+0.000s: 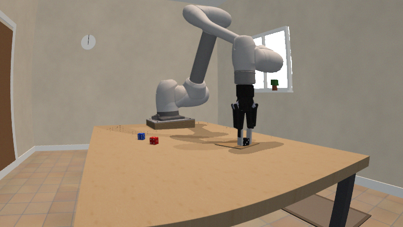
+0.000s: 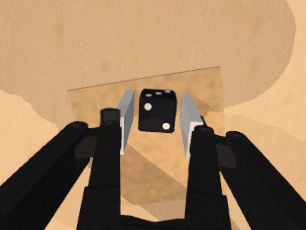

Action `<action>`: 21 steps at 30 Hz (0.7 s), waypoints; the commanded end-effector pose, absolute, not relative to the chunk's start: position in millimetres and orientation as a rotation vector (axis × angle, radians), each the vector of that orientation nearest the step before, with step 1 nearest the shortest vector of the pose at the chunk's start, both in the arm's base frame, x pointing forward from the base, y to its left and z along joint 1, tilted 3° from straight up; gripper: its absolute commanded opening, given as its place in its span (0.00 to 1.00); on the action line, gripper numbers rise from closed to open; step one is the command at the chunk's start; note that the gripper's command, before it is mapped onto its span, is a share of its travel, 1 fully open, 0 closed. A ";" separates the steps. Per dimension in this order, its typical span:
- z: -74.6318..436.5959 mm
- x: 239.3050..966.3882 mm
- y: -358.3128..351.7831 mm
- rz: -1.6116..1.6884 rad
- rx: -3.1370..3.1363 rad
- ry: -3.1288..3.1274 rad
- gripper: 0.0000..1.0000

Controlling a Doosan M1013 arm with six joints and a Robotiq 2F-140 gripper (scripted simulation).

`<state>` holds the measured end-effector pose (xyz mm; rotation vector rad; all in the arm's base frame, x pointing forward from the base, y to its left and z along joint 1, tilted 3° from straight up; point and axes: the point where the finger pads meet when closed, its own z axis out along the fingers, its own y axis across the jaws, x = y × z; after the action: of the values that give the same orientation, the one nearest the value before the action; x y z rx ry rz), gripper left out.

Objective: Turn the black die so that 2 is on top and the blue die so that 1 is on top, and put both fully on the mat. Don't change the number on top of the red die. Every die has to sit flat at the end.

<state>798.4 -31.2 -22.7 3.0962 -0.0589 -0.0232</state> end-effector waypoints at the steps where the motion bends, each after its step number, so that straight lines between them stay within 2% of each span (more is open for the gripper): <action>1: -22.5 798.4 -31.1 -0.023 3.096 -0.059 0.35; 10: -12.4 798.6 -30.7 -0.023 3.096 -0.059 0.35; 21: 42.1 799.4 -28.3 -0.023 3.096 -0.059 0.35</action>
<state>799.2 -28.8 30.8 3.0963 -0.0589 -0.0227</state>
